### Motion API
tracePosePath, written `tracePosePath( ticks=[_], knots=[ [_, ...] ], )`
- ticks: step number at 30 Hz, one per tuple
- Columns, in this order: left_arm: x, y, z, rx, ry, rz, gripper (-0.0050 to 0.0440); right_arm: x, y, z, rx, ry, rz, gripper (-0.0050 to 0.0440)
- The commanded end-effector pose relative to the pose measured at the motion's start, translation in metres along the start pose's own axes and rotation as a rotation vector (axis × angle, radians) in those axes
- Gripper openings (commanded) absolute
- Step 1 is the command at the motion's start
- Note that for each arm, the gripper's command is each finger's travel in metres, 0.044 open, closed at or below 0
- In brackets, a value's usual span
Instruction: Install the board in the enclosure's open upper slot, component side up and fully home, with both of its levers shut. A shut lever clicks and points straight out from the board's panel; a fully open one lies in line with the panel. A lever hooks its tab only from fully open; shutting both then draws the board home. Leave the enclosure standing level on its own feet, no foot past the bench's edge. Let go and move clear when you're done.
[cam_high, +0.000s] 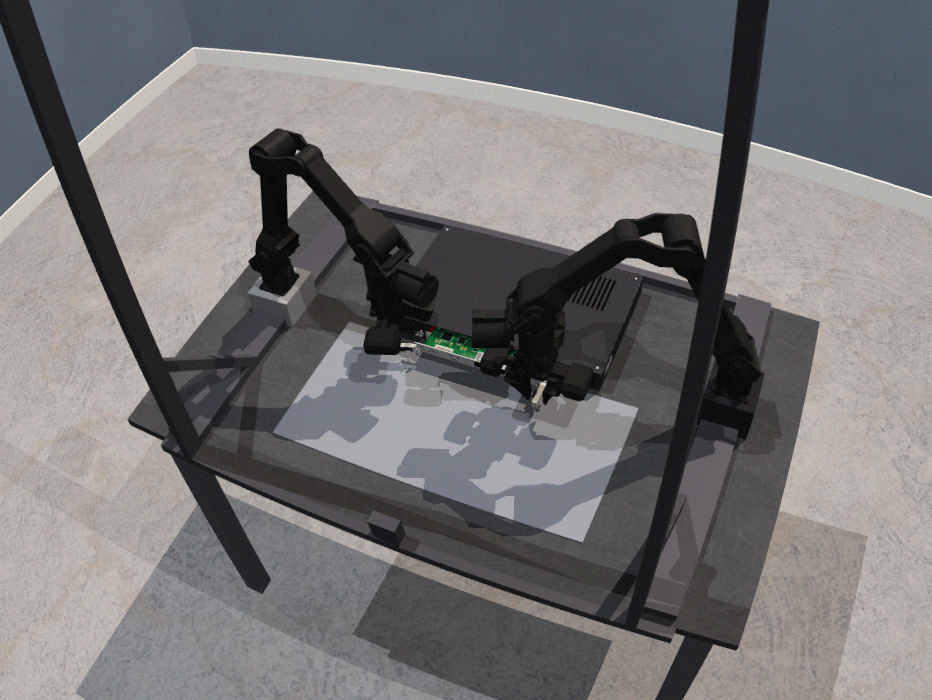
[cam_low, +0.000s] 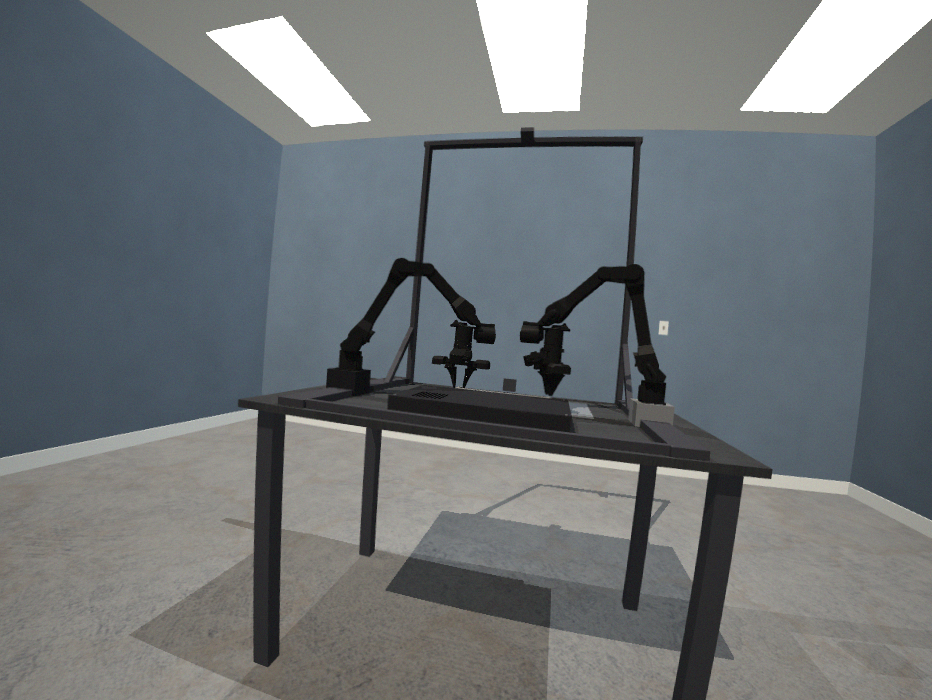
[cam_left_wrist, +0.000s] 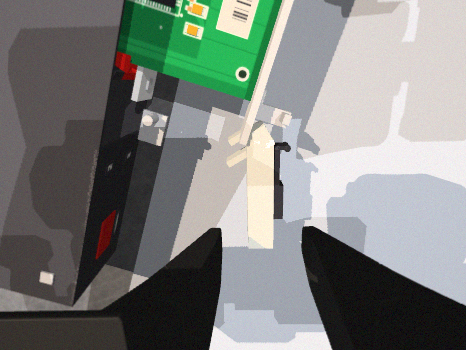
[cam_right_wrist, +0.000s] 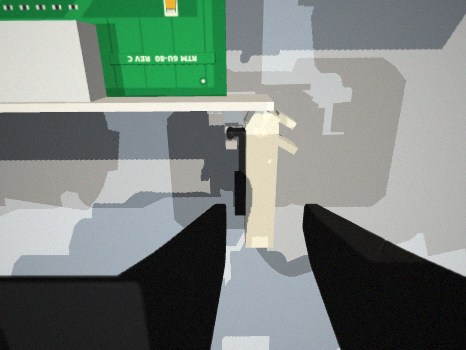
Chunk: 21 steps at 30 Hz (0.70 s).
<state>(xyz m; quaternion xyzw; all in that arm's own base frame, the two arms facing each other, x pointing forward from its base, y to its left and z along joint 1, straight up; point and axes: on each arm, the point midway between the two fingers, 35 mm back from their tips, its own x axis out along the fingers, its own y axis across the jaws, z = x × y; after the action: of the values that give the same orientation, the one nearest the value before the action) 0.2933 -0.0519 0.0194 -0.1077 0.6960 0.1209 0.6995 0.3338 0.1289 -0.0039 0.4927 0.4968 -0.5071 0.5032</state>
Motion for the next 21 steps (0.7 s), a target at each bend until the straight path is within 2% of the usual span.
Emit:
tracePosePath(
  ticks=[1,3,5,8,10,12,19,21],
  knots=[
    [0.0113,-0.0013,-0.0008,-0.006,0.003,-0.004,0.0145,0.0055,0.0013,-0.0012,0.001,0.004,0.007,0.0124],
    [0.0142,-0.0012,-0.0008,-0.006,0.003,-0.004,0.0136,0.007,0.0018,-0.0016,0.002,0.004,0.007,0.0111],
    [0.0171,-0.0012,-0.0007,-0.006,0.003,-0.004,0.0123,0.005,0.0035,-0.0023,0.002,0.007,0.014,0.0073],
    [0.0174,-0.0022,0.0011,-0.006,-0.002,-0.007,0.011,-0.0003,0.006,-0.003,0.001,0.011,0.029,0.0053],
    [0.0174,-0.0022,0.0011,-0.006,-0.002,-0.007,0.011,-0.0003,0.006,-0.003,0.001,0.011,0.029,0.0053],
    [0.0136,-0.0028,0.0026,-0.006,-0.014,-0.013,0.0073,-0.0003,0.0059,-0.0029,0.001,0.011,0.029,0.0047],
    [0.0129,-0.0023,0.0033,-0.004,-0.017,-0.011,0.0027,-0.0007,0.003,-0.0017,0.002,0.01,0.027,0.0],
    [0.0109,-0.0015,0.0027,-0.005,-0.023,-0.015,0.0013,-0.003,0.0032,-0.0021,-0.017,0.014,0.033,0.001]
  ],
)
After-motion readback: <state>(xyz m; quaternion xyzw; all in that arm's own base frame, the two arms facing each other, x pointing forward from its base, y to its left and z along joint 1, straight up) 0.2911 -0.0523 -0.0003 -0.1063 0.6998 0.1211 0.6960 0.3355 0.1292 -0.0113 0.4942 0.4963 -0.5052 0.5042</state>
